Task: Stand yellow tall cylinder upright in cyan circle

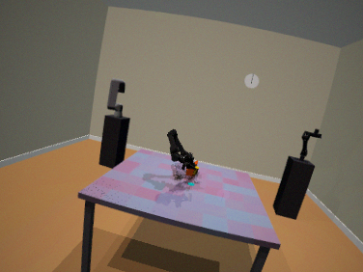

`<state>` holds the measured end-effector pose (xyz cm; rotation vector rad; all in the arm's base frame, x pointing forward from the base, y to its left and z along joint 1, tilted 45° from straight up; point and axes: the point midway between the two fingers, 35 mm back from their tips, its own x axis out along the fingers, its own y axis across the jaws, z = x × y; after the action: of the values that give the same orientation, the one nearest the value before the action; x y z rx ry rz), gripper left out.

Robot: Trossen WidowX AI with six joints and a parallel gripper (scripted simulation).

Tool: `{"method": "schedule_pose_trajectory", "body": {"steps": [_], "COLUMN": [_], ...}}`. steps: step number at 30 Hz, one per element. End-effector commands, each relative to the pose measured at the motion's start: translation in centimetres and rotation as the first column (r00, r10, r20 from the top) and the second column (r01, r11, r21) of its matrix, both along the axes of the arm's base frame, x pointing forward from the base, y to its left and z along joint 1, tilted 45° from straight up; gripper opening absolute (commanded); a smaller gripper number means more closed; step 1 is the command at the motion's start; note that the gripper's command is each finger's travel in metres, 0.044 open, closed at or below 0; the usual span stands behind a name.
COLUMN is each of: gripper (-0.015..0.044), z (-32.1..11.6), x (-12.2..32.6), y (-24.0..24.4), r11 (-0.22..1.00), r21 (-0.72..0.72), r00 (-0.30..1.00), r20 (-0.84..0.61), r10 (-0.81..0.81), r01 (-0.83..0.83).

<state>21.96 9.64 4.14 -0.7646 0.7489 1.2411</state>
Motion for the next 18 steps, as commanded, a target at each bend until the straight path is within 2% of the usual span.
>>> {"method": "schedule_pose_trajectory", "body": {"steps": [1, 18], "gripper": [0.0105, 0.0105], "z": [0.35, 1.16], "x": [0.04, 0.15], "y": [-0.01, -0.24], "r11": [1.000, 0.995], "r21": [0.020, 0.094], "r00": [0.999, 0.989], "r20": [0.033, 0.145], "r10": [0.008, 0.031], "r01": [-0.009, -0.045]}}
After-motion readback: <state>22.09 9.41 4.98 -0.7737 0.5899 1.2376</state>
